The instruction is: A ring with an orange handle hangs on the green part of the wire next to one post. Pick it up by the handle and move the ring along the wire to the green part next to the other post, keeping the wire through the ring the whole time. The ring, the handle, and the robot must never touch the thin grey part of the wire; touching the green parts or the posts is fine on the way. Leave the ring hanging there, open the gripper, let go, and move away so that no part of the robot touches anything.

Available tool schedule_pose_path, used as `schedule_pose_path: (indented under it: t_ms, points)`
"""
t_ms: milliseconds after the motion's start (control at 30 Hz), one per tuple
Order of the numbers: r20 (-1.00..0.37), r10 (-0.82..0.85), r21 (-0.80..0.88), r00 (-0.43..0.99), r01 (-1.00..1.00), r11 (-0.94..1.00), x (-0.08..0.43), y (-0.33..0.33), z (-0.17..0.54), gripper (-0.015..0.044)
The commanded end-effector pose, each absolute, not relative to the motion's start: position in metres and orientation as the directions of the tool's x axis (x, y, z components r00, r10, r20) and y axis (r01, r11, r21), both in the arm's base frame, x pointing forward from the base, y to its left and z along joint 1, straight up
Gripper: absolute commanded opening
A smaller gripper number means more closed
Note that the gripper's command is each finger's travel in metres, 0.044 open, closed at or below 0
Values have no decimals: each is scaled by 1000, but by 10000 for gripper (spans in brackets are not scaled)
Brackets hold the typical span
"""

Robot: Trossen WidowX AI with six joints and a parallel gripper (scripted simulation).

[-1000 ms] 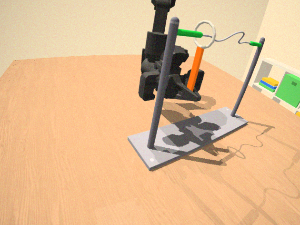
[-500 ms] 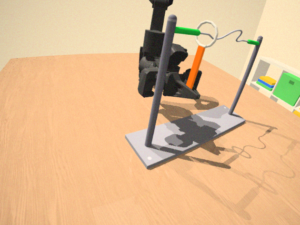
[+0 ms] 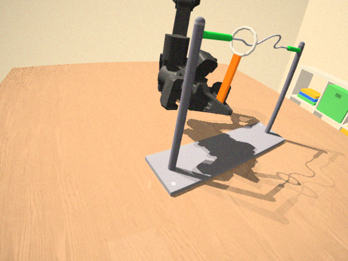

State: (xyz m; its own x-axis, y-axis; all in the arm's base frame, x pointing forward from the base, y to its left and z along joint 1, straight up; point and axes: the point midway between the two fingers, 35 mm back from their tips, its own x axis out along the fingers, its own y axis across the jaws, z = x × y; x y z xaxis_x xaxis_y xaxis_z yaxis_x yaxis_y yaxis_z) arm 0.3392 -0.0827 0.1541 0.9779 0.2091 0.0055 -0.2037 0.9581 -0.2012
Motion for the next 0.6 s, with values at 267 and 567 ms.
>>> schedule_pose_path:
  t_ms: [267,567]
  points:
    - [-11,202,-213,979,-199,957,335,-75,152,-150]
    - [-83,148,-155,986,-159,975,323,-65,151,-150]
